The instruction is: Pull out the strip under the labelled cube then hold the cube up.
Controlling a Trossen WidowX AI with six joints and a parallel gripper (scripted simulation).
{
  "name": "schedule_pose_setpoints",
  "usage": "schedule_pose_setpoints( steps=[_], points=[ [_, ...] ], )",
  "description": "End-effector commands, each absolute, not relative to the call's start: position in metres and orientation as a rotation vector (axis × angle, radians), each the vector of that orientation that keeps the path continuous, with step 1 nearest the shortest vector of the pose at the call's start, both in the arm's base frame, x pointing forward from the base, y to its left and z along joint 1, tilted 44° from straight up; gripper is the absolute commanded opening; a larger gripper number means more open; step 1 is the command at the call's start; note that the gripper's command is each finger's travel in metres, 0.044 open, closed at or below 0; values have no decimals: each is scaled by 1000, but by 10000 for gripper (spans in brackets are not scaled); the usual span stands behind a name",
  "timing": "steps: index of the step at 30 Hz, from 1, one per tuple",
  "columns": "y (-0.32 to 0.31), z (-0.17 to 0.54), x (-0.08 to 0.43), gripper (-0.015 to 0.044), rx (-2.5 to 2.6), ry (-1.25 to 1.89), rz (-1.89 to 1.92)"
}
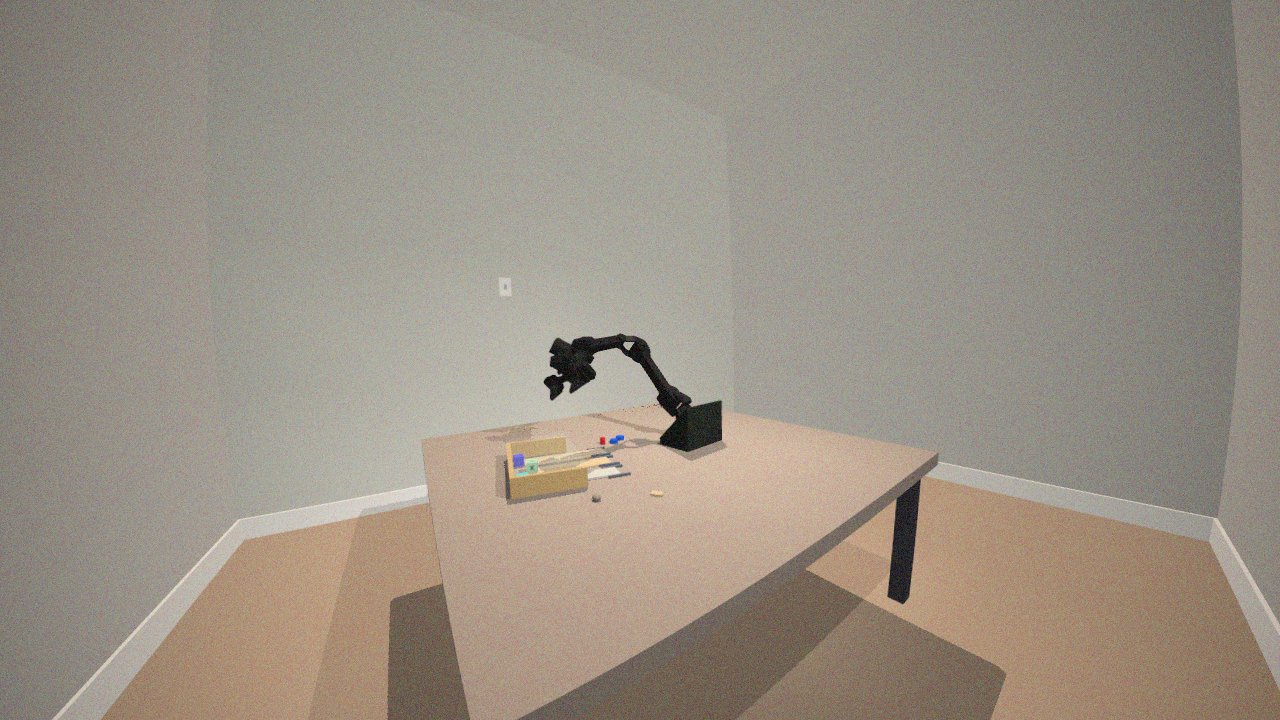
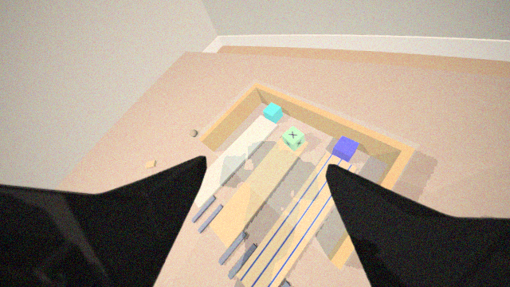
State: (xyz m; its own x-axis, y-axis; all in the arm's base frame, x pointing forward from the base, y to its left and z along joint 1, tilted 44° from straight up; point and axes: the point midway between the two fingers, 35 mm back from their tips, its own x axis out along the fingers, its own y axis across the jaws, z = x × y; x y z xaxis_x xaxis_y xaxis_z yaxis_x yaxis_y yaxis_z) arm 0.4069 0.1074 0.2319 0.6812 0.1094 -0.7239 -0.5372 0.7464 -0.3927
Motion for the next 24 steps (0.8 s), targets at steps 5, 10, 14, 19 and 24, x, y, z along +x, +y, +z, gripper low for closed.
schedule_pose_setpoints(
  steps=[5,10,14,19,24],
  points=[
    [151,176,346,400,-749,640,108],
    [158,156,297,400,-765,492,-47],
    [155,148,270,400,-754,401,-116],
    [155,148,270,400,-754,401,-116],
    [155,148,270,400,-754,401,-116]
  ],
)
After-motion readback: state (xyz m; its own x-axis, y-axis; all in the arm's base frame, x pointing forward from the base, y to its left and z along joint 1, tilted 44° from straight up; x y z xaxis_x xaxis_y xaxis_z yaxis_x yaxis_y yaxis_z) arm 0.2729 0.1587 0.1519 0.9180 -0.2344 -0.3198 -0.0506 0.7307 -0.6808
